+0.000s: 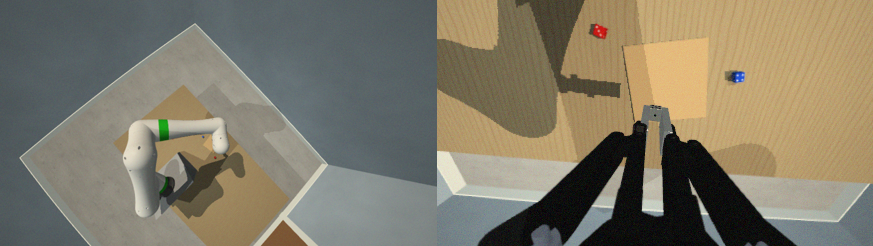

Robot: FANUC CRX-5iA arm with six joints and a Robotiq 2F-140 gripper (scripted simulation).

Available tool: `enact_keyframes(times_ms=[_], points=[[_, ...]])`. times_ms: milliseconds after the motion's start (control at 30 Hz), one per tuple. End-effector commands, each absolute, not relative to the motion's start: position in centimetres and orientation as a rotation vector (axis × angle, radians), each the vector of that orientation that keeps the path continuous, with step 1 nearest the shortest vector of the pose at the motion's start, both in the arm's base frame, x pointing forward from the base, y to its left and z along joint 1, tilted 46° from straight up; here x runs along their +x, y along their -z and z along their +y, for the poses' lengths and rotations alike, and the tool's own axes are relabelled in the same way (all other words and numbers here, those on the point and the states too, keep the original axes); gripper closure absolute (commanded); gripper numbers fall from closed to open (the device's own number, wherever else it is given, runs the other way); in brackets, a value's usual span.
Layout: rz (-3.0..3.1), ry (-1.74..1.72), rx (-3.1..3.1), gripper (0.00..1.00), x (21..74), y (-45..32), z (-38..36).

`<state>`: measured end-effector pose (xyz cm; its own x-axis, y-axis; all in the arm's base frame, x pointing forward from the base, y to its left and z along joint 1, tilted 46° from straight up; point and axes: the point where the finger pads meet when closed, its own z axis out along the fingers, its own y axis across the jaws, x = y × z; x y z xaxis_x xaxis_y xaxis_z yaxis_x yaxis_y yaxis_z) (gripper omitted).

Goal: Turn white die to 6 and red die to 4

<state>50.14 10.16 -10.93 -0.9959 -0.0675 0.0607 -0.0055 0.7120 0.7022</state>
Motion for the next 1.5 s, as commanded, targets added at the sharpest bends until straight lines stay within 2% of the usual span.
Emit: enact_keyframes(times_ms=[0,533,1233,1467], points=[[-2.879,1.193,0.309,0.93,50.3,9.2,11.9],[-2.892,1.236,1.061,0.93,49.9,4.2,17.1],[-2.576,1.188,2.17,0.93,47.6,-2.7,24.3],[-2.539,1.18,2.243,0.93,47.4,-3.2,24.8]])
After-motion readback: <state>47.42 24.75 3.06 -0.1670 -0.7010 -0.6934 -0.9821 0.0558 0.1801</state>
